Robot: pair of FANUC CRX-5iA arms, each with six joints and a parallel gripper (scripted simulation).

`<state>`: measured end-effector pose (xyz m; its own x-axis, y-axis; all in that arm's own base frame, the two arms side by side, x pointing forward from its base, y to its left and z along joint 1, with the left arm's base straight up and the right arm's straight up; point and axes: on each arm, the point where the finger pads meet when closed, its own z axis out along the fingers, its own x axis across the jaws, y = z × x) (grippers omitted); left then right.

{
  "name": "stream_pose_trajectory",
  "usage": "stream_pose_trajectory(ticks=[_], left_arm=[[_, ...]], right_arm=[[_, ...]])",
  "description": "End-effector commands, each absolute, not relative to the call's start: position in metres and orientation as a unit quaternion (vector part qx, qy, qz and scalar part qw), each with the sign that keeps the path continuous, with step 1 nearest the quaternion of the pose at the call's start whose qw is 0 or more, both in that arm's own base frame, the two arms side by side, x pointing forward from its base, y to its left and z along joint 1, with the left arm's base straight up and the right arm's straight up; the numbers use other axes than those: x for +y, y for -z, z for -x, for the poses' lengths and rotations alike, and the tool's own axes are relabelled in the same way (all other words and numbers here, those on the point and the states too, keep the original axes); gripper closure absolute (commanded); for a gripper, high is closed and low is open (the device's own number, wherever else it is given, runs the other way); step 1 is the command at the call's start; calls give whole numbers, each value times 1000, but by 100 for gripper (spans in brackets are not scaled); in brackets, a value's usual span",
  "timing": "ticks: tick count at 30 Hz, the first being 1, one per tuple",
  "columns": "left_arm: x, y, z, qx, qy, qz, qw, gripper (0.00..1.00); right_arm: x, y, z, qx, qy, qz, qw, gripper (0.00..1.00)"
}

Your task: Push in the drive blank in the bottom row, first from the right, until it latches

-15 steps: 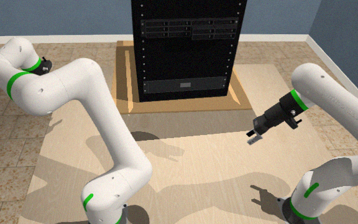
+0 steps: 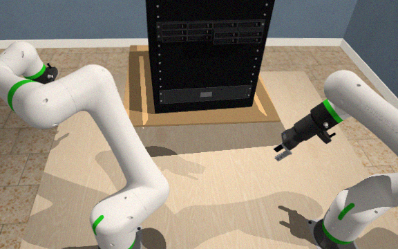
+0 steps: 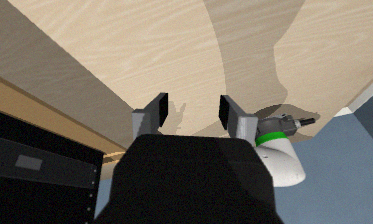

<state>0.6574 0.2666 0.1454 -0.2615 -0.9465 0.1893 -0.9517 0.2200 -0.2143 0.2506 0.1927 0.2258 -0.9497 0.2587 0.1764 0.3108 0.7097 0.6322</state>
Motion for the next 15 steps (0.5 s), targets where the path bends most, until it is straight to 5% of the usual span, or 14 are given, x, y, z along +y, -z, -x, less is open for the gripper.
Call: stream_pose_trajectory(ticks=[1,15], left_arm=[[267,-147,-658,-781,-145,-607,8,0],[267,-147,-658,-781,-145,-607,8,0]], right_arm=[[193,-226,-251,-924,349,154,37,0],[159,-230,-278,-916,331,225,29,0]])
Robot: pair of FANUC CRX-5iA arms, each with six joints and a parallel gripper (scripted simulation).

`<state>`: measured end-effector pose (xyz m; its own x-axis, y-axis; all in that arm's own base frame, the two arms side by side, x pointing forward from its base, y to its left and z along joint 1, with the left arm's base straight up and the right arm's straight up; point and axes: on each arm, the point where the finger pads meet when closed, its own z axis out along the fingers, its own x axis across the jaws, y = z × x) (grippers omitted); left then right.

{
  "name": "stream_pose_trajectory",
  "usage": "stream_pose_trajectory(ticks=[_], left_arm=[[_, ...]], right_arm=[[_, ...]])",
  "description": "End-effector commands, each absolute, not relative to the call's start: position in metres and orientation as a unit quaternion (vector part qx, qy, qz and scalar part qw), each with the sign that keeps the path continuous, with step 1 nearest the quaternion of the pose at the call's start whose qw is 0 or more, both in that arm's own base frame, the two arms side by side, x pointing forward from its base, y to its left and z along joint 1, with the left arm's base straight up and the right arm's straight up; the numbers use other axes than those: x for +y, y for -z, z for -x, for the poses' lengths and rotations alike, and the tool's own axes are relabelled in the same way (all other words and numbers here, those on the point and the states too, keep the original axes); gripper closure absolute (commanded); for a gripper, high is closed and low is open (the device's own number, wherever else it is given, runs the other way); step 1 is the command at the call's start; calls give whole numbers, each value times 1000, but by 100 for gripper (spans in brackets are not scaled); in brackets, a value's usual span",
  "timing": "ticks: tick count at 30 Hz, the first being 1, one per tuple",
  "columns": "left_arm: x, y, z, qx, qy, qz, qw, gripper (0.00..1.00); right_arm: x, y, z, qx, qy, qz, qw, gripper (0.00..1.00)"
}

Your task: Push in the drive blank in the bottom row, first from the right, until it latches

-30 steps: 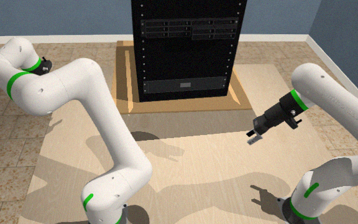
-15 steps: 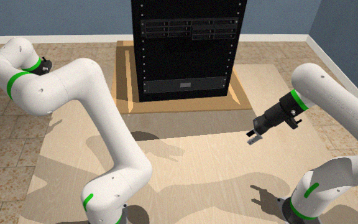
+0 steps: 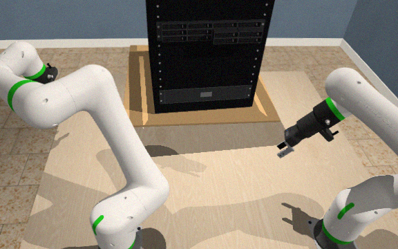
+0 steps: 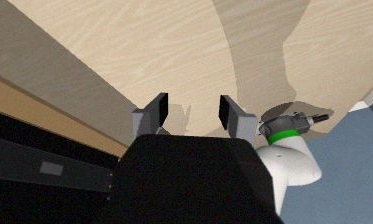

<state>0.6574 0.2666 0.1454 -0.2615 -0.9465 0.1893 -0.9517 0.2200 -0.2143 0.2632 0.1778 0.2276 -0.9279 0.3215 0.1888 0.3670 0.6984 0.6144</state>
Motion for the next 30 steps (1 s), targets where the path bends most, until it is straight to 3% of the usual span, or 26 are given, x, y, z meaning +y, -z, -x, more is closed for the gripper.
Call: stream_pose_trajectory(ticks=[1,16,30], left_arm=[[267,-147,-658,-781,-145,-607,8,0],[267,-147,-658,-781,-145,-607,8,0],[265,-148,-658,-782,-144,-607,6,0]], right_arm=[[152,-231,-283,-914,327,240,27,0],[12,-245,-341,-837,263,480,6,0],[-135,-257,-341,-704,201,681,-7,0]])
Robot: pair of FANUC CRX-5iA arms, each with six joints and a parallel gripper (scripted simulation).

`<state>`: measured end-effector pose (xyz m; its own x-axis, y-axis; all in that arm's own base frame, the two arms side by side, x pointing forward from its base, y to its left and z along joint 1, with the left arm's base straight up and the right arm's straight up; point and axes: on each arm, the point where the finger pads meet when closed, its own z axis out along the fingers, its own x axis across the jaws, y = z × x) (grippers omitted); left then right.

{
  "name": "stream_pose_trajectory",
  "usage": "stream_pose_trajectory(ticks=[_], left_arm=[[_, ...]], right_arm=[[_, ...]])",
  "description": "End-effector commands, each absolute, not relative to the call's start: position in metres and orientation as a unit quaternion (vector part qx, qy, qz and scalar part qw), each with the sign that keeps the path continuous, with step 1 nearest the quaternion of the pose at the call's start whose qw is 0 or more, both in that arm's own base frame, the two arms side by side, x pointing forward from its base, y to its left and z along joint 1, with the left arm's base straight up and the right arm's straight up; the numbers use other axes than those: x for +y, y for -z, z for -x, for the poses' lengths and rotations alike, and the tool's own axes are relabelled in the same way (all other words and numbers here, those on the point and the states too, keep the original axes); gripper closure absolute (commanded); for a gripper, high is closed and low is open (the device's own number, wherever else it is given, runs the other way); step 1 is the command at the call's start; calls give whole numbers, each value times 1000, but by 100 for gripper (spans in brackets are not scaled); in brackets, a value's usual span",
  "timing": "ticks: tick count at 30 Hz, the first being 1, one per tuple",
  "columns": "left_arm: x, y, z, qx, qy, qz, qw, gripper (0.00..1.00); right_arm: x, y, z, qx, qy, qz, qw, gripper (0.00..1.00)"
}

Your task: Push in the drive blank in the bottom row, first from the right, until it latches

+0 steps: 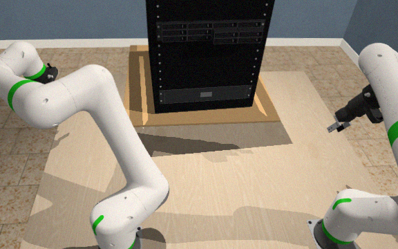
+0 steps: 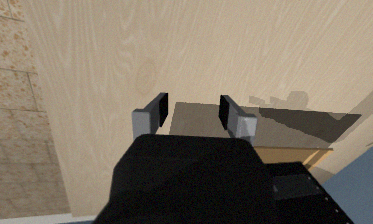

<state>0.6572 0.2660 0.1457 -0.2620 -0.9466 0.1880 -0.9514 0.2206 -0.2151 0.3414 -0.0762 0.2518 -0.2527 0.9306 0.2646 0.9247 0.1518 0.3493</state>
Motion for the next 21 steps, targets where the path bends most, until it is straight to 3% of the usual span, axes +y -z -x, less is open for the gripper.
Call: stream_pose_trajectory(ticks=[1,21], left_arm=[[264,-148,-658,-782,-144,-606,5,0],[222,-167,-648,-799,-136,-585,-39,0]], right_arm=[[-146,-258,-339,692,-197,-695,7,0],[-338,-274,-237,407,-106,-907,12,0]])
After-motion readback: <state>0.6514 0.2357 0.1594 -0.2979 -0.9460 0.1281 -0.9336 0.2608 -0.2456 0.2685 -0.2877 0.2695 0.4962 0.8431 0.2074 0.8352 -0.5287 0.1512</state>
